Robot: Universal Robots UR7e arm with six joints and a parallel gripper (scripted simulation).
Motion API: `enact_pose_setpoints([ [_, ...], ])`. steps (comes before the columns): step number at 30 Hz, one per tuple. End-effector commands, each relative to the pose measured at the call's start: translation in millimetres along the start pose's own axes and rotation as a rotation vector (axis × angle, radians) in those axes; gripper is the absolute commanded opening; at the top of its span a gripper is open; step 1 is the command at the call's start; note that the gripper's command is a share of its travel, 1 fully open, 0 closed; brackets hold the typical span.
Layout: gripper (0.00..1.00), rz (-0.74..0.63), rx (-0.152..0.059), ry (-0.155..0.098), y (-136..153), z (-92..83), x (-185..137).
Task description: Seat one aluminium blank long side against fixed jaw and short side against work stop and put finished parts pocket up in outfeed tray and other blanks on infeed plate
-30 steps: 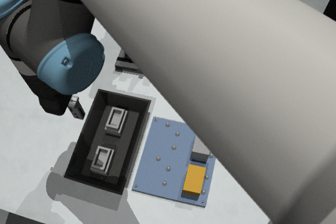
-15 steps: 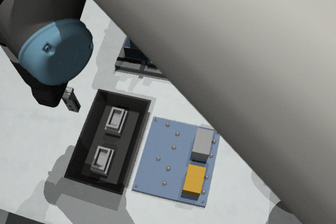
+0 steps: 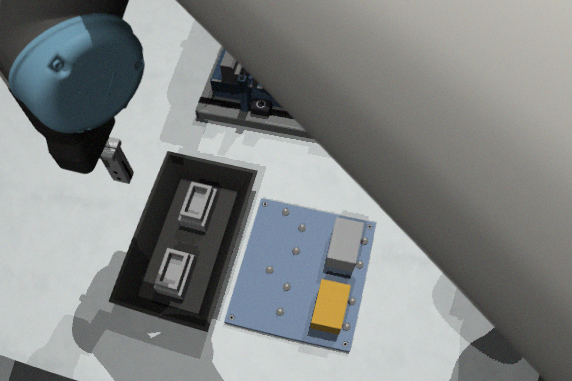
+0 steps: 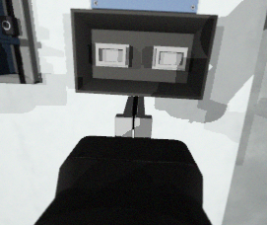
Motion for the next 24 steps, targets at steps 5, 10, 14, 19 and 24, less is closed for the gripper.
enact_pose_setpoints([
  [5, 0.0, -0.001, 0.001, -0.001, -6, -3.8, -4],
  [10, 0.0, -0.001, 0.007, -0.004, -46, -5.8, -16],
  [14, 0.0, 0.0, 0.01, -0.005, -80, -7.1, -24],
  [19, 0.0, 0.001, 0.012, -0.005, -114, -8.1, -31],
  [24, 0.0, 0.001, 0.012, -0.005, -159, -8.7, -36],
])
Point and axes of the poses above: the point where the finger pads meet when closed, its own z axis out along the fingers, its own y axis across the jaws, x = y × z, the point moved 8 cm from there along -z, back along the fingers, and after that the axes turned 10 degrees about z, right-handed, at the moved point
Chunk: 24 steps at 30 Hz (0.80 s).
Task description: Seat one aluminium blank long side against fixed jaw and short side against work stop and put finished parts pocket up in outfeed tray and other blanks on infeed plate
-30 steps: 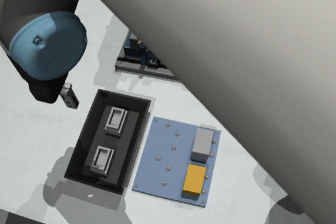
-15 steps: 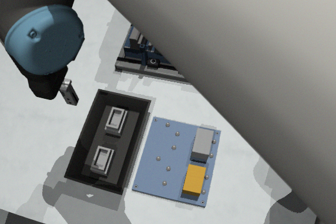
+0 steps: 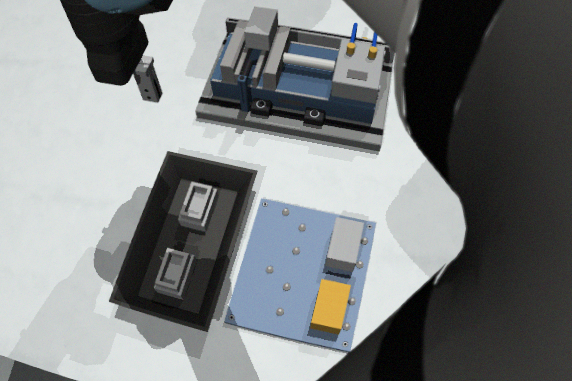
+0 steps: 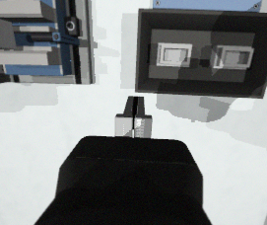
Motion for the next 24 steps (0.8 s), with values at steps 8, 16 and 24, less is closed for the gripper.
enact_pose_setpoints([
  [8, 0.0, -0.01, 0.002, -0.003, -117, -0.9, -16],
  [16, 0.0, -0.011, -0.004, -0.001, -179, 2.6, -11],
  [24, 0.0, -0.012, -0.006, -0.001, -196, 4.0, -9],
])
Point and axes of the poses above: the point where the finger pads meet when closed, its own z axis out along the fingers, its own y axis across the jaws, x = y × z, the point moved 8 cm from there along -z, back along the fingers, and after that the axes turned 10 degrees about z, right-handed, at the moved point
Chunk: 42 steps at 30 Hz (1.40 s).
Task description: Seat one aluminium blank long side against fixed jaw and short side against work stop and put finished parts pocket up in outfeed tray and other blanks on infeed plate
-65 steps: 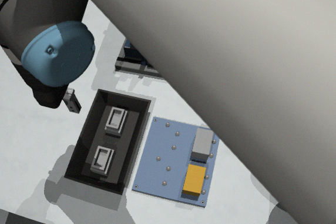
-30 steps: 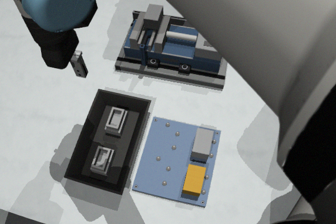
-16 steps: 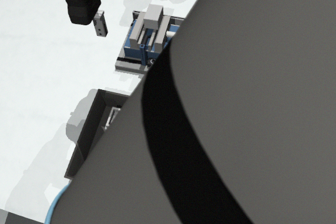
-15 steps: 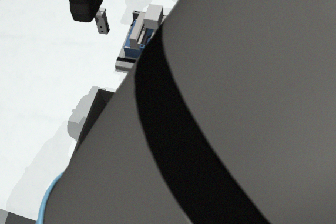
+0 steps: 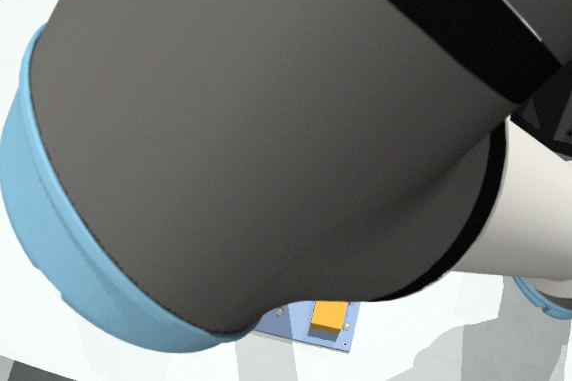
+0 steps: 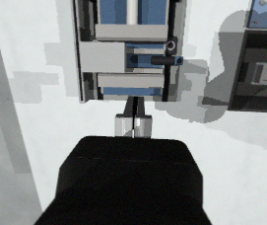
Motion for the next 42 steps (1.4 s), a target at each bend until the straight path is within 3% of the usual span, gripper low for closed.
enact_pose_setpoints([
  [1, 0.0, -0.016, 0.005, -0.004, -13.4, -2.3, -5.1],
  [42, 0.0, -0.028, 0.004, -0.003, -13.1, -1.5, -3.2],
])
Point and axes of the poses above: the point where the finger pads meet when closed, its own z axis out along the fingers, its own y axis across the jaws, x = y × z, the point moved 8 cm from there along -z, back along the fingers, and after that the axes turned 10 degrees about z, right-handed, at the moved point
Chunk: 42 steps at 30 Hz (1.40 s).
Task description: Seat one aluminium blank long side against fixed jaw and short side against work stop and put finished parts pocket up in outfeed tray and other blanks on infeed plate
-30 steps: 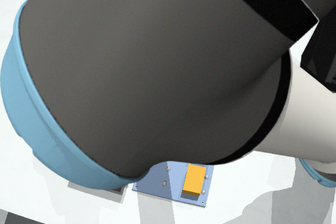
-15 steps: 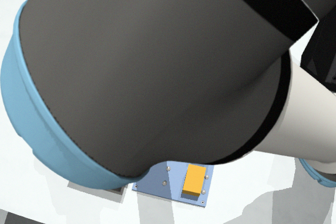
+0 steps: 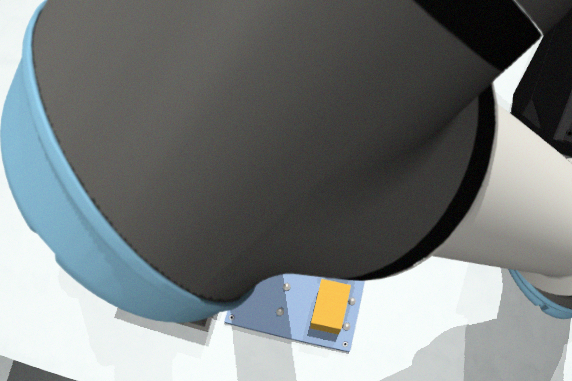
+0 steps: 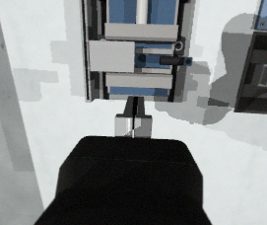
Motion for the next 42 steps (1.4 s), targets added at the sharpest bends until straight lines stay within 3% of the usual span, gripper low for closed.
enact_pose_setpoints([
  [1, 0.0, -0.018, 0.002, -0.003, -2, -1.8, 1],
  [13, 0.0, -0.167, 0.003, -0.003, -9, -3.0, 10],
  [42, 0.0, -0.82, 0.005, -0.002, -36, -3.9, 44],
])
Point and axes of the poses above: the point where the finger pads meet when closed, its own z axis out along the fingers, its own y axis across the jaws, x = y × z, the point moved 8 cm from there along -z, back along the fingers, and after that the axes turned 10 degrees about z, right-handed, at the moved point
